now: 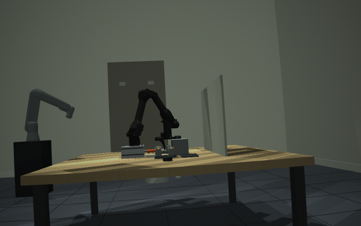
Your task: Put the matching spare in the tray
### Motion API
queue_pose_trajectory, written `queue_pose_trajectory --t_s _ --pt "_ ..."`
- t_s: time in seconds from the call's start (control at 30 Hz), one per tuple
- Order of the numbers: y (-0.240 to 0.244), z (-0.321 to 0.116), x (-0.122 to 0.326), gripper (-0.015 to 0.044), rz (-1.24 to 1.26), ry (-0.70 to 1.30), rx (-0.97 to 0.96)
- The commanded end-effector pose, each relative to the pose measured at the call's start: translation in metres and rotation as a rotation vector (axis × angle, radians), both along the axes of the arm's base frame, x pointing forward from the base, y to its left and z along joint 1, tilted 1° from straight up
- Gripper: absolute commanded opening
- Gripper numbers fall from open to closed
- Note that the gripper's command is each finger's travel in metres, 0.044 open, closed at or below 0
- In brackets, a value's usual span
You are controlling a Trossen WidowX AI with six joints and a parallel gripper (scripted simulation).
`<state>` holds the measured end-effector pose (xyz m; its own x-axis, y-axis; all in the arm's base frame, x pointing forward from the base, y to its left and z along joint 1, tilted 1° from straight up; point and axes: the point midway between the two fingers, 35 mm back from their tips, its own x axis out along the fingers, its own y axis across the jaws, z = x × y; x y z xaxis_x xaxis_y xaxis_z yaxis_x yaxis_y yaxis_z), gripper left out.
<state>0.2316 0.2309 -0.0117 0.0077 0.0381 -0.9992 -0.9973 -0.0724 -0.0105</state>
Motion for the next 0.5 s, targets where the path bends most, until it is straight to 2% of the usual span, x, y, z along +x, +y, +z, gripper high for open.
queue_pose_trajectory --t_s 0.0,0.2,0.33,0.47 --pt "0.0001 0.0003 0.0001 0.0142 0.0 0.0 0.0" --pt "0.0001 0.0003 0.0001 0.0103 0.0 0.0 0.0" --pt "0.0001 0.0003 0.0001 0.0 0.0 0.0 0.0" --pt "0.0001 0.0003 0.0001 0.0 0.0 0.0 0.0"
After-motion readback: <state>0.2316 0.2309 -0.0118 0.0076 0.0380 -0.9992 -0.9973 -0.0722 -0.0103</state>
